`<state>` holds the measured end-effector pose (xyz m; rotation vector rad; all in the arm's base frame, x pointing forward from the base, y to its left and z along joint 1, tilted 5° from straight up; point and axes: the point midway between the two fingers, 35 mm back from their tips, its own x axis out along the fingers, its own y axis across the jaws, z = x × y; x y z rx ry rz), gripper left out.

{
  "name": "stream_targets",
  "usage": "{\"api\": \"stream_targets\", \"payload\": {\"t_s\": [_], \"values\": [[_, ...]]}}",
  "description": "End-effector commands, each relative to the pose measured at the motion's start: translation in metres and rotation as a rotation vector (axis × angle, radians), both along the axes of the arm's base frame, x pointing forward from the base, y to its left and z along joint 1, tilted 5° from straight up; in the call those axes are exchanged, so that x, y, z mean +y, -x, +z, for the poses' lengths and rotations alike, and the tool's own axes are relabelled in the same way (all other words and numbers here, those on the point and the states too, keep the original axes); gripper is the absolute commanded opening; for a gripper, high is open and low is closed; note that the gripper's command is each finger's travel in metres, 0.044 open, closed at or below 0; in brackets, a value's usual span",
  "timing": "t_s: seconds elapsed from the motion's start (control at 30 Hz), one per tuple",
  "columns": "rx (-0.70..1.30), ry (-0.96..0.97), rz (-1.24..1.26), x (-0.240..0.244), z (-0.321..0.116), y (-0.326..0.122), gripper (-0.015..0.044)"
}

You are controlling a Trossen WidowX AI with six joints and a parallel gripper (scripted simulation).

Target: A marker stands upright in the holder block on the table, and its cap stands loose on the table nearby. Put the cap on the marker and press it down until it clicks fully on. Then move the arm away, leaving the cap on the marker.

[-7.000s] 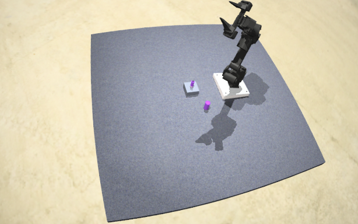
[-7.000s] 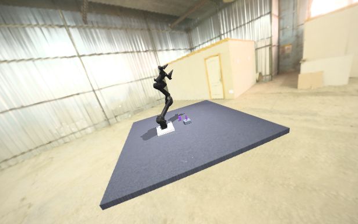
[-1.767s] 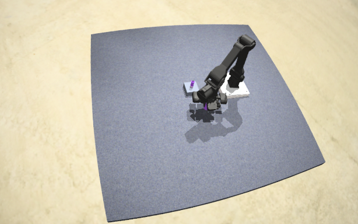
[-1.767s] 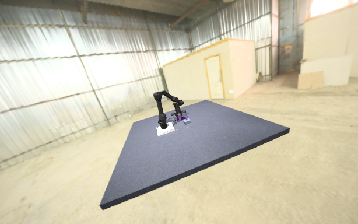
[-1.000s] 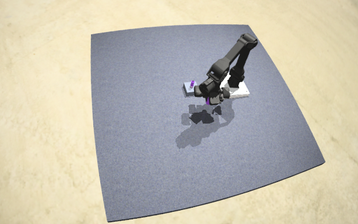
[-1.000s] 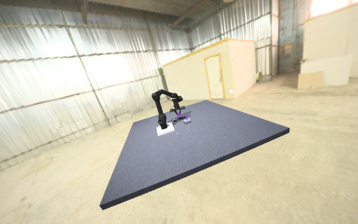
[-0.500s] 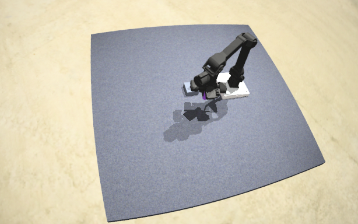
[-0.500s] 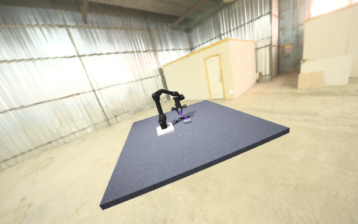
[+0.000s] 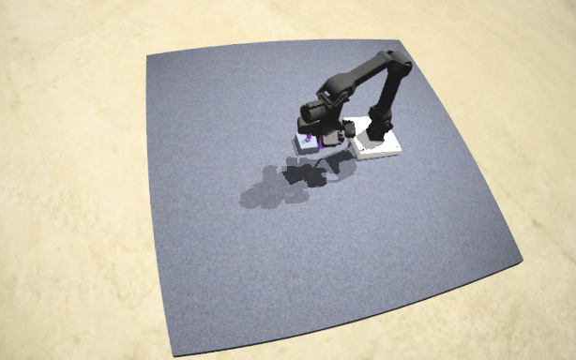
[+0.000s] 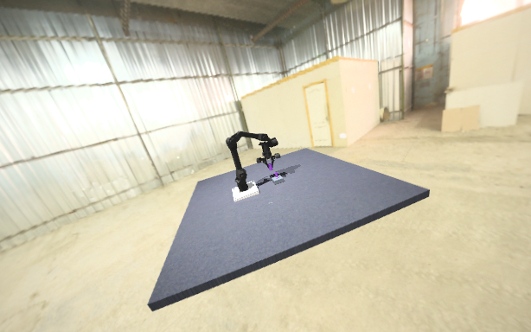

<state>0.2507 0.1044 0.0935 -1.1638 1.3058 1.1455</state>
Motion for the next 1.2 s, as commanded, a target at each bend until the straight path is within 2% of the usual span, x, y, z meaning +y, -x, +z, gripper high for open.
{"api": "stream_targets", "payload": {"t_s": [0.0, 0.67, 1.17], "values": [[-0.003, 0.005, 0.002, -0.011, 0.005, -0.006, 0.0], [-0.001, 0.012, 0.004, -0.067, 0.026, -0.026, 0.0], [-0.001, 0.013, 0.004, -0.069, 0.015, -0.026, 0.0]]}}
